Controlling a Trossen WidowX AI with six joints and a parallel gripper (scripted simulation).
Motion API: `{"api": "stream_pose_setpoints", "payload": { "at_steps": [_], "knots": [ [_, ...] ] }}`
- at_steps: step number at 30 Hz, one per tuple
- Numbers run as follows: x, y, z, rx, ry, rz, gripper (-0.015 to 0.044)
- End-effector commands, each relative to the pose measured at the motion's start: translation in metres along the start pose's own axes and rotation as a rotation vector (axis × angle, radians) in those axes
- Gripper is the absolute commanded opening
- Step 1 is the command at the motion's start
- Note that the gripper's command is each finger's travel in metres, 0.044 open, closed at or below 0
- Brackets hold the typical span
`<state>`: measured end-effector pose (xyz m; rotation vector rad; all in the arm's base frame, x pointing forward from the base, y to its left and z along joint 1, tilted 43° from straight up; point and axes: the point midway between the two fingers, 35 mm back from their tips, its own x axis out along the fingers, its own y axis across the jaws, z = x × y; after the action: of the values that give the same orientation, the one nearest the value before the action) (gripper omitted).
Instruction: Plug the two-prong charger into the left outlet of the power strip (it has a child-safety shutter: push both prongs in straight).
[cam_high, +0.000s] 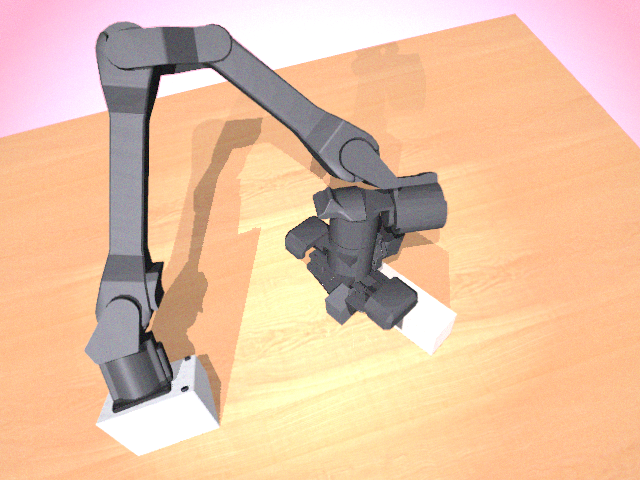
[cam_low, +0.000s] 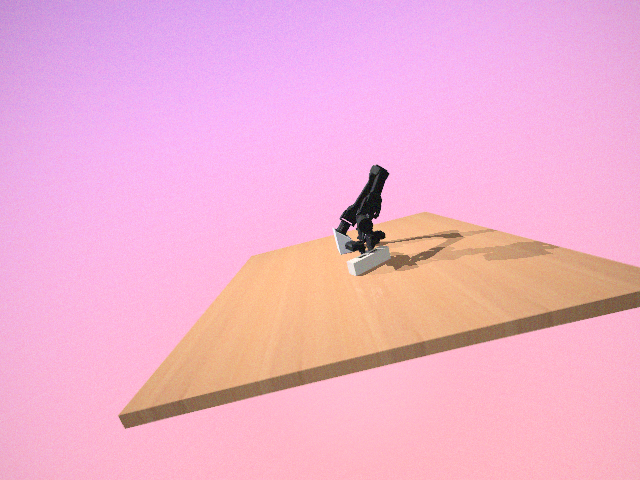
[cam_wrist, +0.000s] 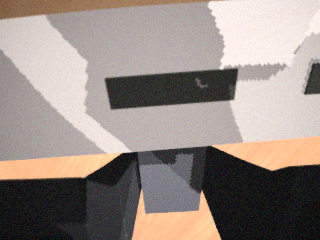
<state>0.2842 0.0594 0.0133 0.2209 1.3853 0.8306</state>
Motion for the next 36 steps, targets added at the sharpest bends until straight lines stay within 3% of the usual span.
{"api": "stream_pose_setpoints", "payload": {
  "at_steps": [1,36],
  "knots": [
    [-0.0055,0.0007,0.0130,-0.028,-0.048,0.005,0.0000],
    [-0.0037,0.0006,0.0089,-0.028,-0.048,0.005,0.0000]
  ]
}}
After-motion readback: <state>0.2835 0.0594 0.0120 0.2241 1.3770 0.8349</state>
